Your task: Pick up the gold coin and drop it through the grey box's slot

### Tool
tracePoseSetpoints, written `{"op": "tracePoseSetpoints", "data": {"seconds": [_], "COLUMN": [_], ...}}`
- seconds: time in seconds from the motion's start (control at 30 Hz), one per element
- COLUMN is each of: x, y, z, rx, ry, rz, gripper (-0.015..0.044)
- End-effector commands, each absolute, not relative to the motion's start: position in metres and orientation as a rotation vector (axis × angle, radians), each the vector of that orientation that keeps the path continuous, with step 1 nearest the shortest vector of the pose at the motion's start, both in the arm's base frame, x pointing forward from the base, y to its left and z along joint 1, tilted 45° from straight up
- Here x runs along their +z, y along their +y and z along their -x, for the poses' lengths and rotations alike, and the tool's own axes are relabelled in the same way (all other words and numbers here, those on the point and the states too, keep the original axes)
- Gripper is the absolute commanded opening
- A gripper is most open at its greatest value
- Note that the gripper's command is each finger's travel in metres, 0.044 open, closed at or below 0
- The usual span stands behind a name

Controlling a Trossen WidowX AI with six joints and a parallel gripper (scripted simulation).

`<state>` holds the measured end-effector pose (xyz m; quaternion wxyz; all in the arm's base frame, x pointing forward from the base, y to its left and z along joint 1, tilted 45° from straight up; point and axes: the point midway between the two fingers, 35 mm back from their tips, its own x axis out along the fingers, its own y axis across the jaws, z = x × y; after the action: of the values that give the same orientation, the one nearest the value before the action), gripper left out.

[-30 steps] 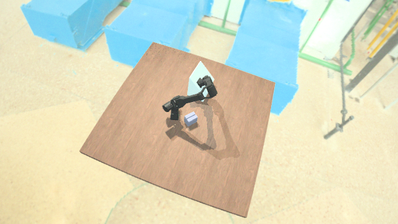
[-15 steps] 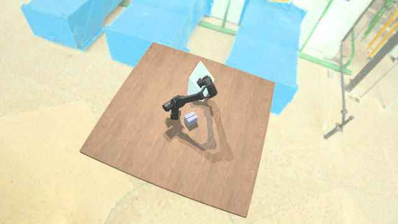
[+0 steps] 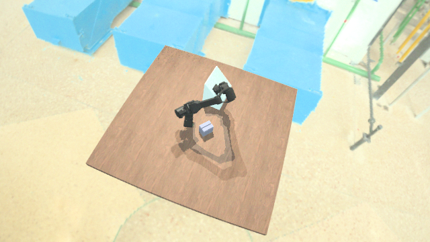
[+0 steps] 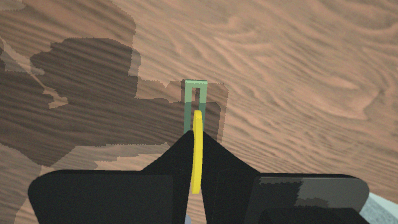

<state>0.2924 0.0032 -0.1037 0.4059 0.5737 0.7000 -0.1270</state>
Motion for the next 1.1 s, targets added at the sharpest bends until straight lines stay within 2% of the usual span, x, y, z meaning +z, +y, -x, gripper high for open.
{"op": "tracePoseSetpoints", "data": {"seconds": [0.0, 0.7, 1.07], "x": [-0.096, -0.061, -0.057], "y": [-0.005, -0.037, -0.034], "z": [-0.295, -0.292, -0.289], "rx": [-0.315, -0.306, 0.01], "ry": [1.762, 1.763, 1.715], "rz": [-1.438, -1.439, -1.183], "gripper": [0.0, 0.0, 0.0]}}
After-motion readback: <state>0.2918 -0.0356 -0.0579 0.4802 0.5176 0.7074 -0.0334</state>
